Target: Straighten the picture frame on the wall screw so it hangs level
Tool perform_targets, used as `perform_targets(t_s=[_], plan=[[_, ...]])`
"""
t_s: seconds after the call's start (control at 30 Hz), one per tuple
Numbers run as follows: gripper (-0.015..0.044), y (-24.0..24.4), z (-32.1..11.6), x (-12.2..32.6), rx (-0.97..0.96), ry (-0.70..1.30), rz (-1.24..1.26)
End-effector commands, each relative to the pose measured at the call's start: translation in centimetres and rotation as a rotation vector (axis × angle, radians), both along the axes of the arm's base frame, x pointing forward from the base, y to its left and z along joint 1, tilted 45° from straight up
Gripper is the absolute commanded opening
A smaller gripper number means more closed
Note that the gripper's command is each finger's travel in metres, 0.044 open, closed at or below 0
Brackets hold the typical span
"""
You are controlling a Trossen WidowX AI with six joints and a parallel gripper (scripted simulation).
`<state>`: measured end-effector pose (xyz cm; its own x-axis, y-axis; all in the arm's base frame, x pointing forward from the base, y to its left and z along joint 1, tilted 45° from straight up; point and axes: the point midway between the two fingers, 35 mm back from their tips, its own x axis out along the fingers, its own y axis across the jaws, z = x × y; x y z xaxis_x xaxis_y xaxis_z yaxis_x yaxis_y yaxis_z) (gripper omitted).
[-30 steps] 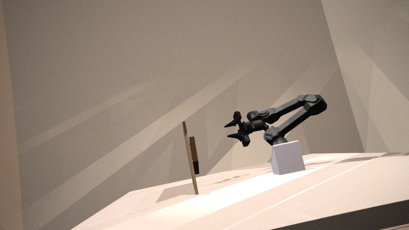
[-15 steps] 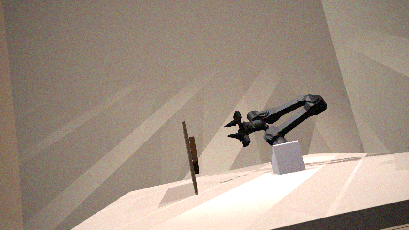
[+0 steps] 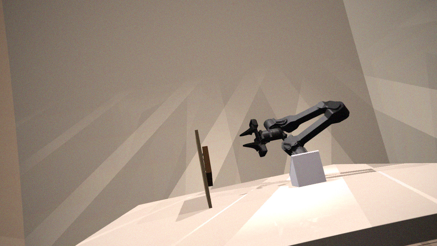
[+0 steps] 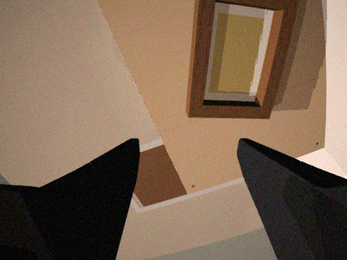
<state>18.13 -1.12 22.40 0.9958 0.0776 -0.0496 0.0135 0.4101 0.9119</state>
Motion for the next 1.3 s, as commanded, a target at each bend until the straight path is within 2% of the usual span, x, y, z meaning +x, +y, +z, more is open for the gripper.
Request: perform_targets(t_s=[0.0,0.6,1.0,1.27], plan=[[0.026,-0.1,-0.1,0.0,0.006,0.003,-0.005],[0.026,-0.1,0.0,0.1,0.001,0.0,0.0],[0.026,-3.3,-1.8,6.8,0.038,-0.049,-0.047],[0.026,-3.5,-2.2,7.3,0.043,-0.06,-0.057]])
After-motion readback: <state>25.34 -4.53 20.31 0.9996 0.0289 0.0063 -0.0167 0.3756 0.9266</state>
